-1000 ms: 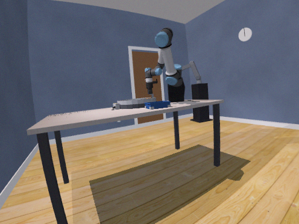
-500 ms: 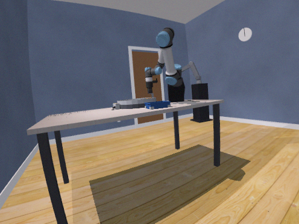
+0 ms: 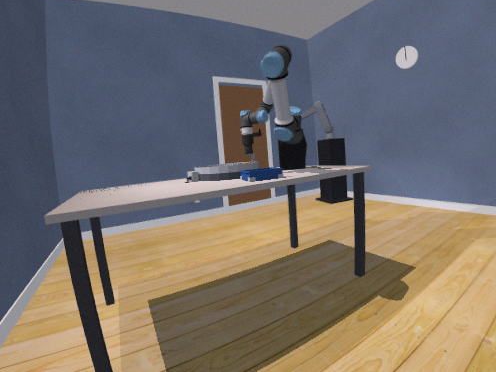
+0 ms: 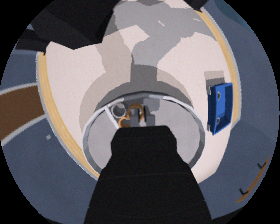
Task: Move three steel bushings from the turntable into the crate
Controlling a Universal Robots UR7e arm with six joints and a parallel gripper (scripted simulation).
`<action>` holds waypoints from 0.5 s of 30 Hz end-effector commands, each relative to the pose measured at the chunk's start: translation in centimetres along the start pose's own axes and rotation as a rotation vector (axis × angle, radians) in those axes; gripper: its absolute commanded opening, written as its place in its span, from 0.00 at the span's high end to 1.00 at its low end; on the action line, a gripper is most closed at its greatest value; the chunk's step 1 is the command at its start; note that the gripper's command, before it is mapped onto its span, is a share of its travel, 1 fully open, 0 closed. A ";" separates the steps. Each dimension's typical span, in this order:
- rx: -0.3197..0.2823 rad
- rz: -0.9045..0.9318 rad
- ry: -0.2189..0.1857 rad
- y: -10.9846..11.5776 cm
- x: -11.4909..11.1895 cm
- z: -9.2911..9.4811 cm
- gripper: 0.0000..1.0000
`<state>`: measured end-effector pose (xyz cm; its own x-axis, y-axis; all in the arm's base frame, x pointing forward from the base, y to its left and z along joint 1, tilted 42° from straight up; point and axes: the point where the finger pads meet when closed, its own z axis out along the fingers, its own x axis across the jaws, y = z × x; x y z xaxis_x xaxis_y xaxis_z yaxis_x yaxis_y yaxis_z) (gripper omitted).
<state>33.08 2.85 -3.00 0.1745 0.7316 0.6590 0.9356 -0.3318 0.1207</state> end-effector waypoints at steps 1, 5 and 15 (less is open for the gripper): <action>-0.001 0.000 0.000 0.0 0.0 0.0 1.00; -0.001 0.000 0.000 0.0 0.0 -0.5 1.00; -0.001 0.000 0.000 0.0 0.0 -0.8 1.00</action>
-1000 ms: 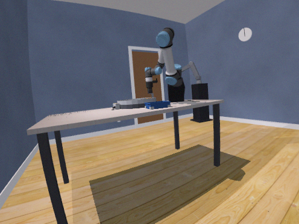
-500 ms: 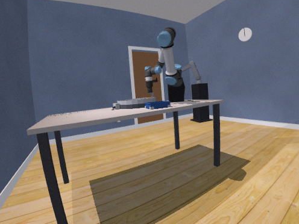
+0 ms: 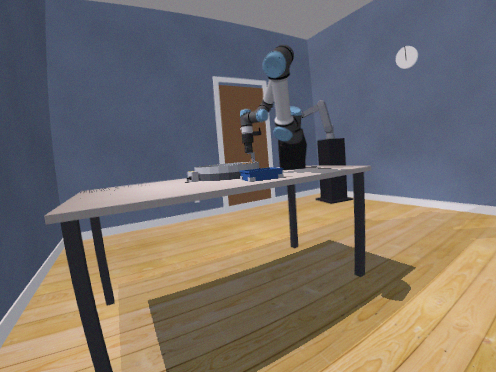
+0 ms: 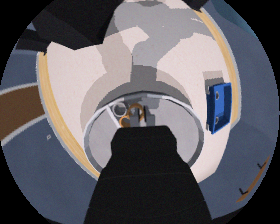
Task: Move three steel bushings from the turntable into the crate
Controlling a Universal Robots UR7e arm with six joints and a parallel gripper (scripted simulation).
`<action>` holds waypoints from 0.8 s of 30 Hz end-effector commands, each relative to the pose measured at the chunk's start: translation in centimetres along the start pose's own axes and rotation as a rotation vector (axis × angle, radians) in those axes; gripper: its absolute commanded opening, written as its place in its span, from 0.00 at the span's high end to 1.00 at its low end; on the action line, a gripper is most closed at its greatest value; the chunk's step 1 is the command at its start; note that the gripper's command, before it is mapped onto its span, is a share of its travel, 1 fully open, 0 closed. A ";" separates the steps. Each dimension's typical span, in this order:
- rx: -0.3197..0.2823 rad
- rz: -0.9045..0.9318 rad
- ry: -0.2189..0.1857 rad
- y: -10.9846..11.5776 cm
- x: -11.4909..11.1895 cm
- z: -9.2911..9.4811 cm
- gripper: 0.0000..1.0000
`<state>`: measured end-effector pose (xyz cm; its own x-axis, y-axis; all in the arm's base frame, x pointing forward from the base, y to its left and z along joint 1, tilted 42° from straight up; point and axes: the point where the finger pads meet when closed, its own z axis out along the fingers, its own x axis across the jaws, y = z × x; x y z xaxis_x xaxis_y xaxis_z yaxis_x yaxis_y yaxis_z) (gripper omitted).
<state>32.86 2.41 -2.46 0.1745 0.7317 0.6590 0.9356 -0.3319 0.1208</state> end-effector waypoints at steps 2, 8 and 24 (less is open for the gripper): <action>-0.001 0.000 0.000 0.0 0.0 0.0 1.00; -0.001 0.000 0.000 0.0 0.0 -0.6 1.00; -0.001 0.000 0.000 0.0 0.0 -1.2 1.00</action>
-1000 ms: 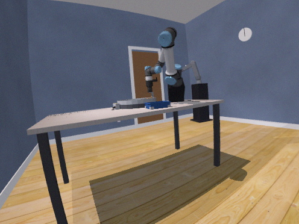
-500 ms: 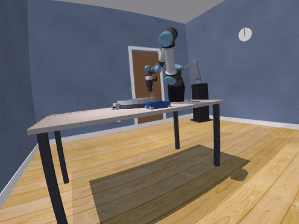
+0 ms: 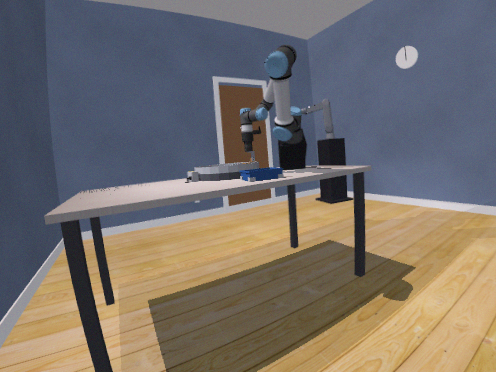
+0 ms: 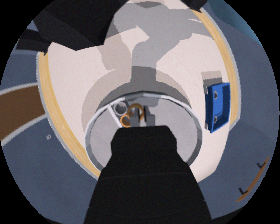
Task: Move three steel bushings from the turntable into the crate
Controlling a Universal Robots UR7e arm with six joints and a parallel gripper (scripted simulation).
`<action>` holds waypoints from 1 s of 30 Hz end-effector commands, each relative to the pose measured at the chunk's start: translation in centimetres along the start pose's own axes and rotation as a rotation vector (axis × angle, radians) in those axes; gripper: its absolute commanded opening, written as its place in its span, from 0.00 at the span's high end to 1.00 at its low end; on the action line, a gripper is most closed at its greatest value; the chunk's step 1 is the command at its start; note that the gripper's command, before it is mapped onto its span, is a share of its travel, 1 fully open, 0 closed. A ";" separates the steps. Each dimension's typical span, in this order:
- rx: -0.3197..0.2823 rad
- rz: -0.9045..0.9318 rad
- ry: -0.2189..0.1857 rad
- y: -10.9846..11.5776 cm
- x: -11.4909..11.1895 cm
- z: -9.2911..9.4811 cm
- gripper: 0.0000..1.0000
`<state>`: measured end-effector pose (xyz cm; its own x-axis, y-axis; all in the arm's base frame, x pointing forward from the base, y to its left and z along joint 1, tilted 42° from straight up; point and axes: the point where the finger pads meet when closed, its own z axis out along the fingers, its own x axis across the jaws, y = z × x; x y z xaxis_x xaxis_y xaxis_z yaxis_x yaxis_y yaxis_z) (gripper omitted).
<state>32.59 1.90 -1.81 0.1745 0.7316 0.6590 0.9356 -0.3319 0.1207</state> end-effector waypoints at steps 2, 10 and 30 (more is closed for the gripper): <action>-0.001 0.000 0.000 0.0 0.0 -0.7 1.00; -0.001 0.000 0.000 0.0 0.0 -0.7 1.00; -0.001 0.000 0.000 0.0 0.0 -1.4 1.00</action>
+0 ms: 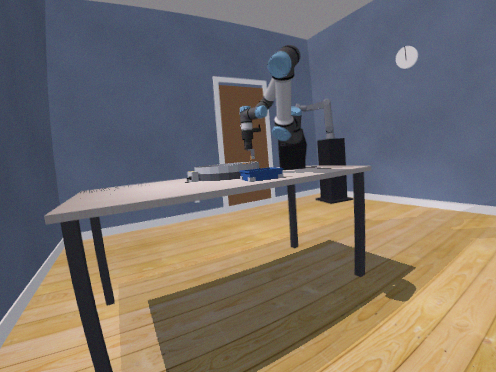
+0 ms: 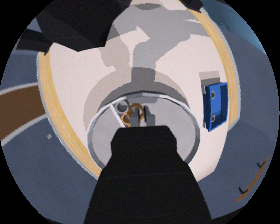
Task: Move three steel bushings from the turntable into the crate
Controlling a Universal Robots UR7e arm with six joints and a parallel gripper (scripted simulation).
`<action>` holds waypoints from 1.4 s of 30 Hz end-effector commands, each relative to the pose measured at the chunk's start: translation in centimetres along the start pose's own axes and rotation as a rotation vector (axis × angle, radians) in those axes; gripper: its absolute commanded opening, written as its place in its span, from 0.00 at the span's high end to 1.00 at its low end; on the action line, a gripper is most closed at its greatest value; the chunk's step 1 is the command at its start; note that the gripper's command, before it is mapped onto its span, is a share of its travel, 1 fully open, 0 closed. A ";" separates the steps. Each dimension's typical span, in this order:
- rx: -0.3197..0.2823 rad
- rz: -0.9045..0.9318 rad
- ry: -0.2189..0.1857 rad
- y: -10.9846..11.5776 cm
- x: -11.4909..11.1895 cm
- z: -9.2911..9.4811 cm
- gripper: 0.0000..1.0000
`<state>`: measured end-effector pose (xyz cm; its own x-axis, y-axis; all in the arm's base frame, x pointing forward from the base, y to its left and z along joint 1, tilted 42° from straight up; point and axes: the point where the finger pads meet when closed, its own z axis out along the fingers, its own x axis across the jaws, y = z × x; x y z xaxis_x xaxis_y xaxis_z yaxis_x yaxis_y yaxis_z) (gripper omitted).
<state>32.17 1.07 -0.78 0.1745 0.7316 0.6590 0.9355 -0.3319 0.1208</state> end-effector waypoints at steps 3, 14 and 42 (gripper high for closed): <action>-0.001 0.000 0.000 0.0 0.0 -0.7 1.00; -0.001 0.000 0.000 0.0 0.0 -1.8 1.00; -0.001 0.000 0.000 5.9 0.6 -3.6 1.00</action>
<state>34.77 -2.07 2.92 0.1711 0.7306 0.6610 0.9343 -0.3333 0.1265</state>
